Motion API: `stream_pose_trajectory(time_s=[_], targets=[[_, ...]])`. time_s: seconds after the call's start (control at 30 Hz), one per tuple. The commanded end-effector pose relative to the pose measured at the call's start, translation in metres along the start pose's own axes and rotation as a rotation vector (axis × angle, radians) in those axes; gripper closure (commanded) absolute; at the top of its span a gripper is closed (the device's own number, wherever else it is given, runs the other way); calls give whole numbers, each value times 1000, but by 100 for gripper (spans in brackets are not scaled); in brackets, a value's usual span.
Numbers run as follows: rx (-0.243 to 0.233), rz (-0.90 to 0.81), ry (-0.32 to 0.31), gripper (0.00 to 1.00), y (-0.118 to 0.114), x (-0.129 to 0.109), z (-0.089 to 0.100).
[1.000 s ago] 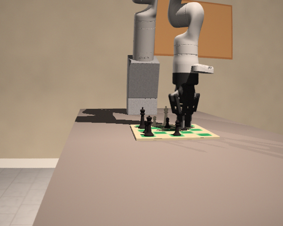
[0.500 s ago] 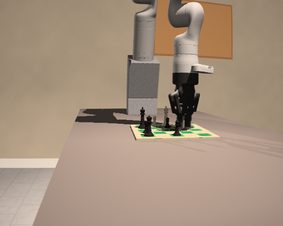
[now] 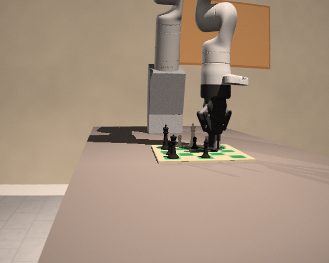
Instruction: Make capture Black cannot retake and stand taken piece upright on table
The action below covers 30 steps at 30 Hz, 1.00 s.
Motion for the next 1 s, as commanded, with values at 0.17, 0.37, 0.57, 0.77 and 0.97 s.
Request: stream_pose_trajectory(time_s=[0.17,0.37,0.57,0.77,0.97], targets=[[1,0,1,100,0,0,0],[1,0,1,100,0,0,0],[1,0,1,100,0,0,0],[1,0,1,100,0,0,0],[1,0,1,100,0,0,4]])
Point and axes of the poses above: the point where the finger pads meet when closed, its own z axis back along the fingers, its own y axis across the jaws, x = y × z, the point moved 4 cm from there along z, back along the fingers, and after that the axes turned 10 degrees about z, right-handed, at the moved point
